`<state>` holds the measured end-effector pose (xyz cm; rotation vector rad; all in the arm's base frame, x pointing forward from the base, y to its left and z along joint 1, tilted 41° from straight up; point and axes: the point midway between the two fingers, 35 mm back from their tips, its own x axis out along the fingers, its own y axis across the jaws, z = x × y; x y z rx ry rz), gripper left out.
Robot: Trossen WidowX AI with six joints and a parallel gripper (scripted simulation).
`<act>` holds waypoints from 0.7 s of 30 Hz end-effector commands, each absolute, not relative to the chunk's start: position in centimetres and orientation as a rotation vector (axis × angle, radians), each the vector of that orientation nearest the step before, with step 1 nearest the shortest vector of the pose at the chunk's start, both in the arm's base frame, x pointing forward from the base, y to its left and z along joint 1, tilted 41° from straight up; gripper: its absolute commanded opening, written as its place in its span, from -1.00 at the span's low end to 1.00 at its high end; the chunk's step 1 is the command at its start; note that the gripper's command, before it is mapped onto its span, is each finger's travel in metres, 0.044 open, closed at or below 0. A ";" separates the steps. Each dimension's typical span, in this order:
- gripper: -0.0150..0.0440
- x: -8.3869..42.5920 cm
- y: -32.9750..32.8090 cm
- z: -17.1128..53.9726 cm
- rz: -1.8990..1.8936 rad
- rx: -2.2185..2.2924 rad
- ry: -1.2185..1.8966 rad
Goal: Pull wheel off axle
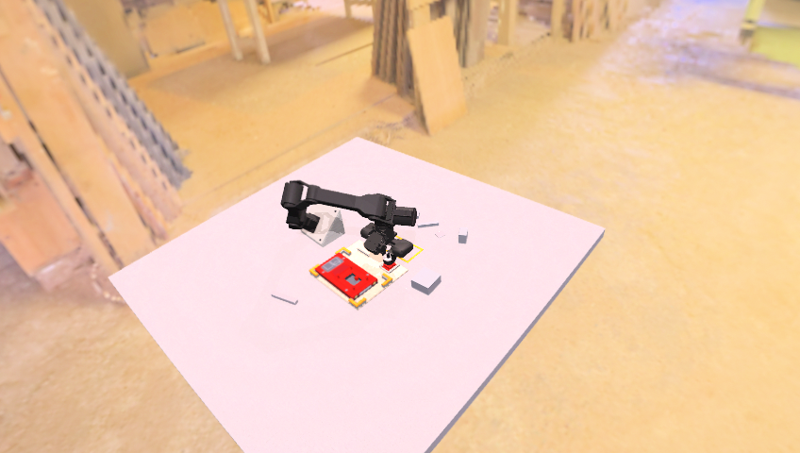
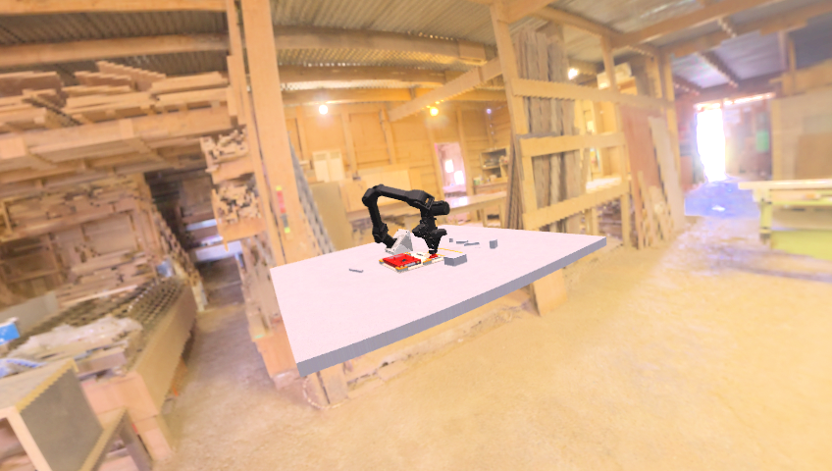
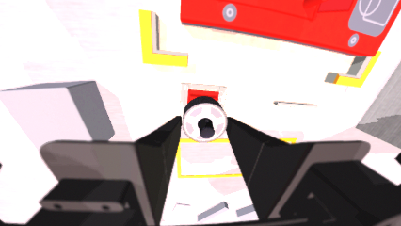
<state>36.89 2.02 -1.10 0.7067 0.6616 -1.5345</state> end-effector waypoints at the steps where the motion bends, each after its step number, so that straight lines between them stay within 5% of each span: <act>1: 0.10 36.9 2.0 -1.1 -1.535 0.708 0.661; 9: -0.48 36.9 2.1 -1.0 -1.535 0.708 0.661; 21: -0.49 37.0 2.4 -0.7 -1.535 0.707 0.661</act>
